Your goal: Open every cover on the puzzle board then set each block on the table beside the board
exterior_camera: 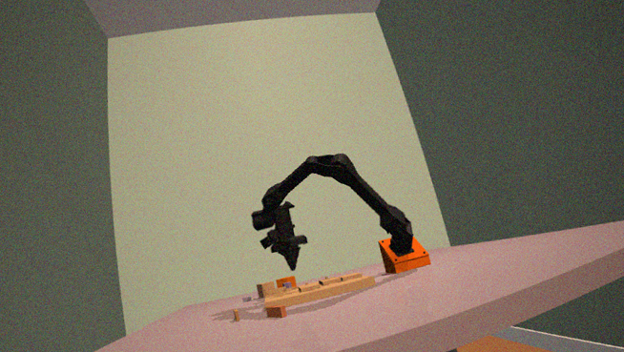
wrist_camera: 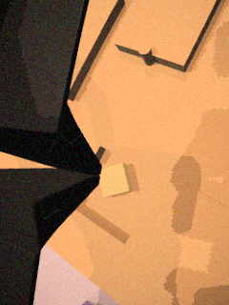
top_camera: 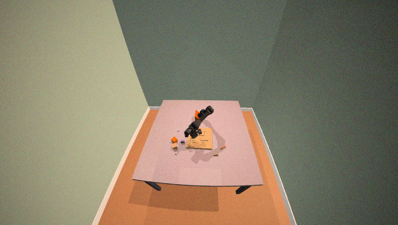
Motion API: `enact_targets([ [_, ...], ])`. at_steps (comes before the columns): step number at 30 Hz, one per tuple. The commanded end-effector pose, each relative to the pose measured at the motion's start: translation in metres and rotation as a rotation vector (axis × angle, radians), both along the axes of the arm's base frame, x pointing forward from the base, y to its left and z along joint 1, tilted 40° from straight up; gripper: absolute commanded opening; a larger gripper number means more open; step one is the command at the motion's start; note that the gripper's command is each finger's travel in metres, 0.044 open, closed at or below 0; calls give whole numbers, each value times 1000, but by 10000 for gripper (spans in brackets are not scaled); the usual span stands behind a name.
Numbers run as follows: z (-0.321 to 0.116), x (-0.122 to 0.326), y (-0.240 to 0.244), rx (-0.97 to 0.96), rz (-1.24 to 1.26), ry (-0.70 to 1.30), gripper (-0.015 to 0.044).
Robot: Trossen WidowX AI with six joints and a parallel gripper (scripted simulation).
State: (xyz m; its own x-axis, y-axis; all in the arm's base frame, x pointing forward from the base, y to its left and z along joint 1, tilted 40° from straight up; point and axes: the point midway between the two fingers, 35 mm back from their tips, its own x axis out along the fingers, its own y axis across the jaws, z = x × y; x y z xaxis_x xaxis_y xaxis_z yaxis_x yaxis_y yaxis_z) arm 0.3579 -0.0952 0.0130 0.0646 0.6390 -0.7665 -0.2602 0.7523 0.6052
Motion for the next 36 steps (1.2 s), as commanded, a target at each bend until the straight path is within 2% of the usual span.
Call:
enact_targets([
  [1,9,-20,3,-22,133,-115,0],
  [27,31,-150,51,-82,934,-769,0],
  [36,31,-153,53,-83,954,-785,0],
])
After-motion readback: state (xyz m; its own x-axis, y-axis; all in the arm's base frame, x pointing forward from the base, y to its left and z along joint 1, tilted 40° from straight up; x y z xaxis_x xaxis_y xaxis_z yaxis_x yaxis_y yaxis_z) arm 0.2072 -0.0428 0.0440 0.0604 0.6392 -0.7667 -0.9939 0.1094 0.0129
